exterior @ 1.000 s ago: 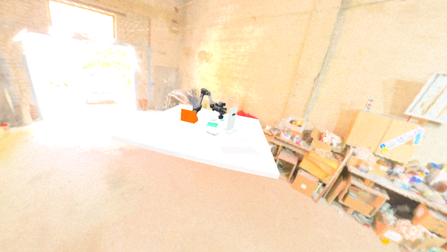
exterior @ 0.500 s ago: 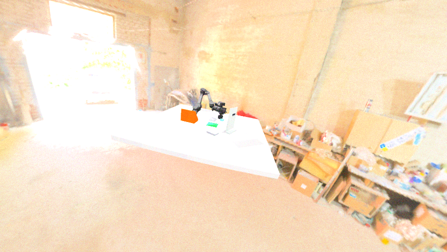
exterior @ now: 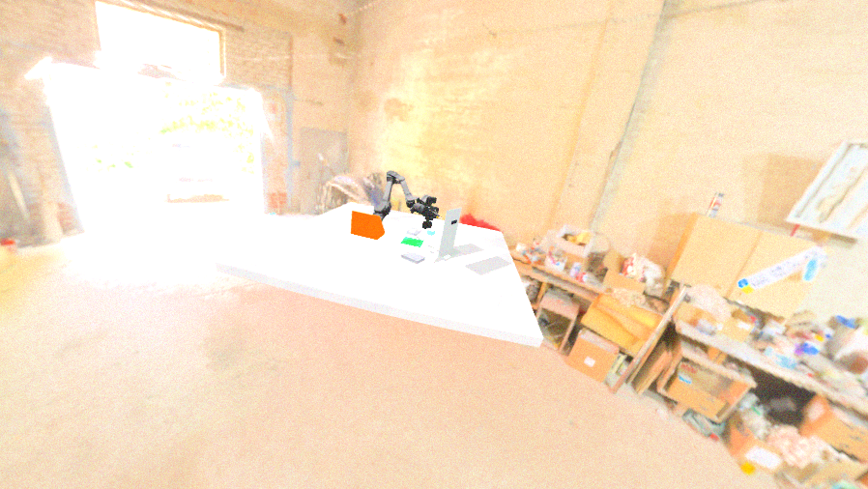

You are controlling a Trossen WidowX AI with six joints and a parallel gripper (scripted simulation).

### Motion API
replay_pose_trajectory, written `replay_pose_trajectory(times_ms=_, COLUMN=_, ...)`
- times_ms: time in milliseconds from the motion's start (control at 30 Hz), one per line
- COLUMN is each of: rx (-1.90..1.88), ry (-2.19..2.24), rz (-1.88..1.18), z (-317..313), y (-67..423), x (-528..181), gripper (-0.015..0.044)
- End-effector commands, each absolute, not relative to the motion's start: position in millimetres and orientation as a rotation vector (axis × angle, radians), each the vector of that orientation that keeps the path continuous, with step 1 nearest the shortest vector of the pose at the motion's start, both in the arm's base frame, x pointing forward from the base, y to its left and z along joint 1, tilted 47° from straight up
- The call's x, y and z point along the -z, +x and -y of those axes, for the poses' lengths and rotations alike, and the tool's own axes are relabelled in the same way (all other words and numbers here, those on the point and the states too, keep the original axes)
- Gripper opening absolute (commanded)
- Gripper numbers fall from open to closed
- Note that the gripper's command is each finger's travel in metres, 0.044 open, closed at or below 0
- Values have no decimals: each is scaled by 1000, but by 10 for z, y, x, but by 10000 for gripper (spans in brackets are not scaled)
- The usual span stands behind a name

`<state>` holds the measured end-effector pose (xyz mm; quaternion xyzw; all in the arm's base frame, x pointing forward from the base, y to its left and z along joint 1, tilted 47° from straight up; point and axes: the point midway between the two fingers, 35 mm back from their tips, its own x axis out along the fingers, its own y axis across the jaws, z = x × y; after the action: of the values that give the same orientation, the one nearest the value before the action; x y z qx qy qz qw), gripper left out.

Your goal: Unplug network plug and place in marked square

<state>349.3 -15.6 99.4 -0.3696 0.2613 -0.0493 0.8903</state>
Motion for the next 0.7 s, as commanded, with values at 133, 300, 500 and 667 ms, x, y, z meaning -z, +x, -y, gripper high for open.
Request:
replay_pose_trajectory(times_ms=133, rx=105, ry=-768, rz=-537, z=319, y=3450, x=-1187, gripper=0)
replay_pose_trajectory(times_ms=300, rx=108, ry=-768, rz=-537, z=420, y=3398, x=-1297, gripper=0)
replay_pose_trajectory(times_ms=500, rx=110, ry=-769, rz=-536, z=507, y=3342, x=-1395, gripper=0)
replay_pose_trajectory(times_ms=667, rx=8, ry=-825, rz=-582, z=481, y=3308, x=-1232, gripper=0)
